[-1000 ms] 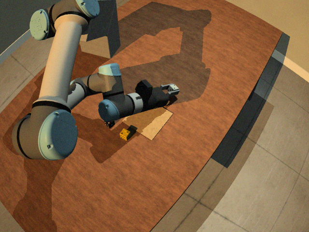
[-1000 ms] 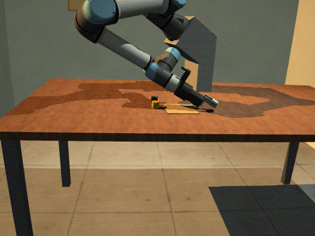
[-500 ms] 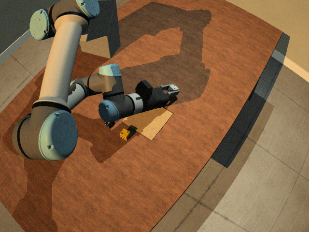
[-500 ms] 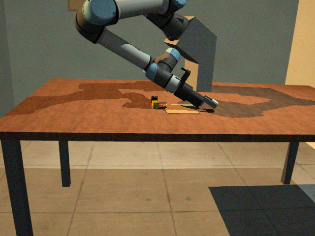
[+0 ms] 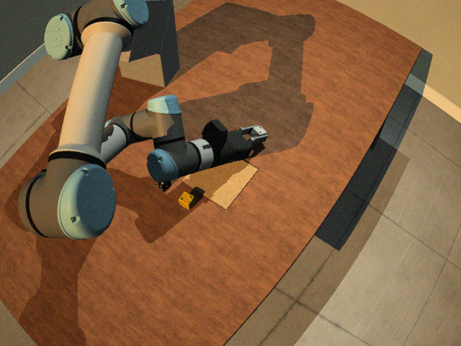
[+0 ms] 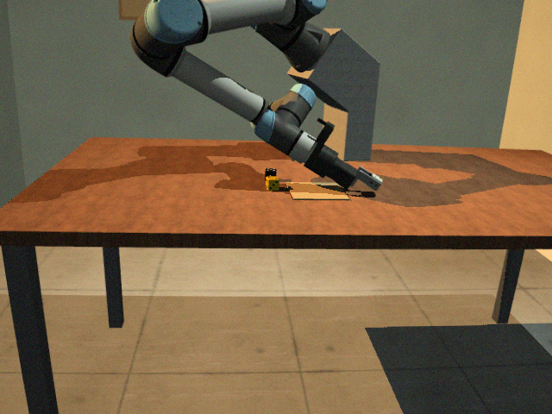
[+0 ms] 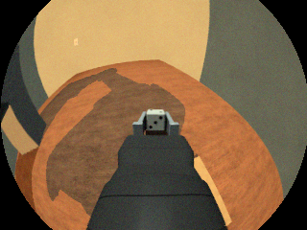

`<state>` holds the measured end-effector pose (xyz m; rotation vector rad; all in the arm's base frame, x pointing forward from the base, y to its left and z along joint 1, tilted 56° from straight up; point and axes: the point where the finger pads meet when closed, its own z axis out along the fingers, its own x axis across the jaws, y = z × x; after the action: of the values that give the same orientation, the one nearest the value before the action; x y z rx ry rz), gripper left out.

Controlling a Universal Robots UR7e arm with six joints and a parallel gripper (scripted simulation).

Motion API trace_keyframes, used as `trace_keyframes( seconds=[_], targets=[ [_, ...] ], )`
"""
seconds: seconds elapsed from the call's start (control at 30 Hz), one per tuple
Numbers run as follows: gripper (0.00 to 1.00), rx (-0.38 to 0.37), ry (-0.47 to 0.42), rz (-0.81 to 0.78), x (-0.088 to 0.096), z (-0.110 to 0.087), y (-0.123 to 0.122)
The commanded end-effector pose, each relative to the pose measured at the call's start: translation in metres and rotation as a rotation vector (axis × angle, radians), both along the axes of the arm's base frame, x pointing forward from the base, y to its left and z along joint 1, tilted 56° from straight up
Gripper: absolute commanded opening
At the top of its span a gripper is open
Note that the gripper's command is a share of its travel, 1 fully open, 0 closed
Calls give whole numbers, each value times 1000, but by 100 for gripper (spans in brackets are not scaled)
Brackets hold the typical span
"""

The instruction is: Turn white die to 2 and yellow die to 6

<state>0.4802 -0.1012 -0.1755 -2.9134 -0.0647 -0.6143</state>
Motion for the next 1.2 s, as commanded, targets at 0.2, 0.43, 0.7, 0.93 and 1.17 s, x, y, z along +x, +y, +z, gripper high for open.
trace_keyframes(
  seconds=[0.2,0.43,0.7,0.93,1.17],
  targets=[
    [57,0,0,1,0,0,0],
    [57,0,0,1,0,0,-1],
    [57,0,0,1,1,-3,-4],
    [57,0,0,1,2,-5,-7],
    [57,0,0,1,3,-5,-7]
  ],
)
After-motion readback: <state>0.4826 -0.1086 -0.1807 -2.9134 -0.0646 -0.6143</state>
